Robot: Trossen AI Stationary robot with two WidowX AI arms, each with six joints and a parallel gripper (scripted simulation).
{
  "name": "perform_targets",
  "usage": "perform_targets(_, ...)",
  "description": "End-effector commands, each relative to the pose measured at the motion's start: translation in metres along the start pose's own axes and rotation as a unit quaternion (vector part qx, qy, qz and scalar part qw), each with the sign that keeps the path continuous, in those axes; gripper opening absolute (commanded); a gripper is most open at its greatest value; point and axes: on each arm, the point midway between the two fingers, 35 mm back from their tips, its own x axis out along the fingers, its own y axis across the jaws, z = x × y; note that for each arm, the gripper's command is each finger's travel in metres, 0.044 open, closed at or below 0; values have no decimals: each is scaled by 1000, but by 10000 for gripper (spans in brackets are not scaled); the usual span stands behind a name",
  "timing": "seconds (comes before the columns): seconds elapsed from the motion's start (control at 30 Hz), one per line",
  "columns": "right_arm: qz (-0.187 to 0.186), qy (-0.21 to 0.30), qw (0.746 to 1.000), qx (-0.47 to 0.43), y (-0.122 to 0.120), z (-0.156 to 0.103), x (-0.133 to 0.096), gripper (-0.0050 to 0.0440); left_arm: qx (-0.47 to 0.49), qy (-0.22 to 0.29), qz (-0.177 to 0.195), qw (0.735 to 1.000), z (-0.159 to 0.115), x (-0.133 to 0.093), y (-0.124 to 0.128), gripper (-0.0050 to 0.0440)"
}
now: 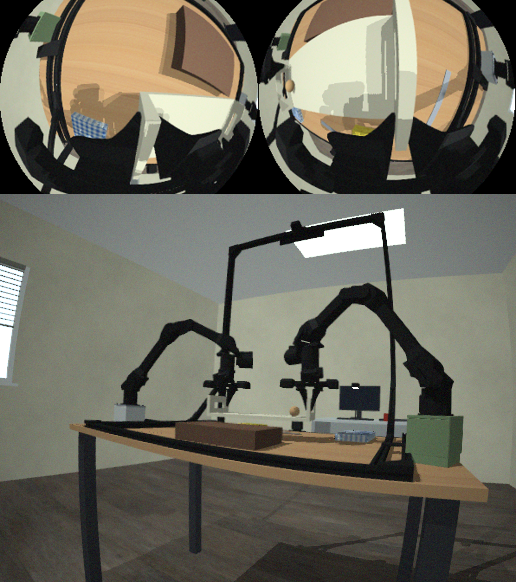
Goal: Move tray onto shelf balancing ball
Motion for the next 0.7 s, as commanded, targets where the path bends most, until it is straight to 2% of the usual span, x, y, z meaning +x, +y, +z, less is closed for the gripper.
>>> perform_targets(0.0, 3, 3, 1000, 0, -1, 2, -5, 20, 0, 5, -1, 1000, 2, -6, 0, 20)
perform_targets(0.1, -1, -14, 1000, 0, -1, 3, -4, 20, 0, -12, -5, 1000, 3, -7, -1, 20)
perform_targets(0.5, 5, 12, 1000, 0, -2, 7, -5, 20, 0, 14, 2, 1000, 7, -5, -2, 20)
perform_targets(0.67, -1, -14, 1000, 0, -2, 8, -4, 20, 0, -12, -4, 1000, 8, -7, -2, 20)
